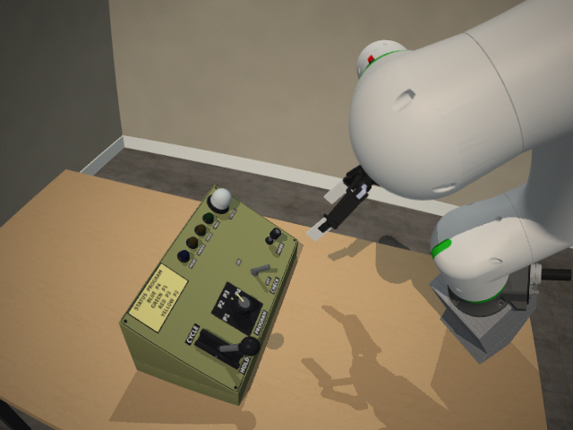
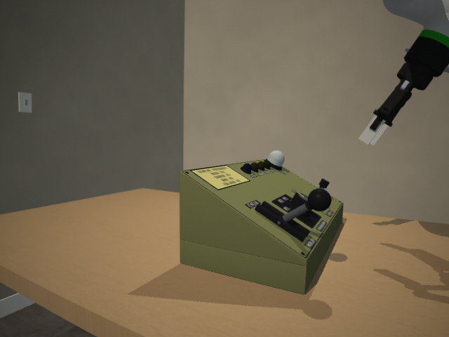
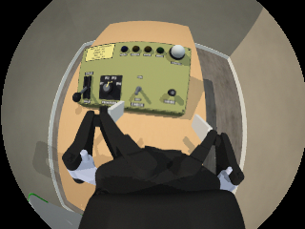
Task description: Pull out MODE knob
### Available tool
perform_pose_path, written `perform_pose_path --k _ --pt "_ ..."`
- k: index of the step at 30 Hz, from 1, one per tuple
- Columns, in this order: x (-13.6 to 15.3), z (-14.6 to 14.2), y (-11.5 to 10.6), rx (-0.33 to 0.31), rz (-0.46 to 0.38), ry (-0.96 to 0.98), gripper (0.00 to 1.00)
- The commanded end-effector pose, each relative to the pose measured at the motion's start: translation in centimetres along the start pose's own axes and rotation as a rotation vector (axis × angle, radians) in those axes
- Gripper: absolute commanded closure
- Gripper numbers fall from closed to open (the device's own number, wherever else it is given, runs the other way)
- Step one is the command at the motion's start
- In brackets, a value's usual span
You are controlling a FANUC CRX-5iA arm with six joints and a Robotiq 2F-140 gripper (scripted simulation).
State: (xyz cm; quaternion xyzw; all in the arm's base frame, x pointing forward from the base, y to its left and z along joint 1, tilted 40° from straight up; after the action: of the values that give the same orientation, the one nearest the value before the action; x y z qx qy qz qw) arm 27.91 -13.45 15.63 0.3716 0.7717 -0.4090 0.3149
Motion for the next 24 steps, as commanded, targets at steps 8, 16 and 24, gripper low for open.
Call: perform_pose_path --k 8,16,24 --pt "-0.2 0.0 -1.7 0.0 0.0 0.0 0.0" --pt "-0.3 0.1 -3.4 0.0 0.0 0.0 0.0" --pt "-0.4 0.1 -4.2 0.0 0.0 0.0 0.0"
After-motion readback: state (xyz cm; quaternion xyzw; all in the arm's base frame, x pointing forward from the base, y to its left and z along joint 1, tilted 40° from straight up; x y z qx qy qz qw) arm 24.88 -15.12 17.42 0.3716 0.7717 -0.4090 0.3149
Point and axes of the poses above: the point where the finger pads meet when closed, its own y axis out along the fingers, its own z axis across the jaws, x = y × z, the point moved 9 cm from there along -y, back along the fingers, and after that the axes turned 1 degree about -y, right-handed, at the moved point
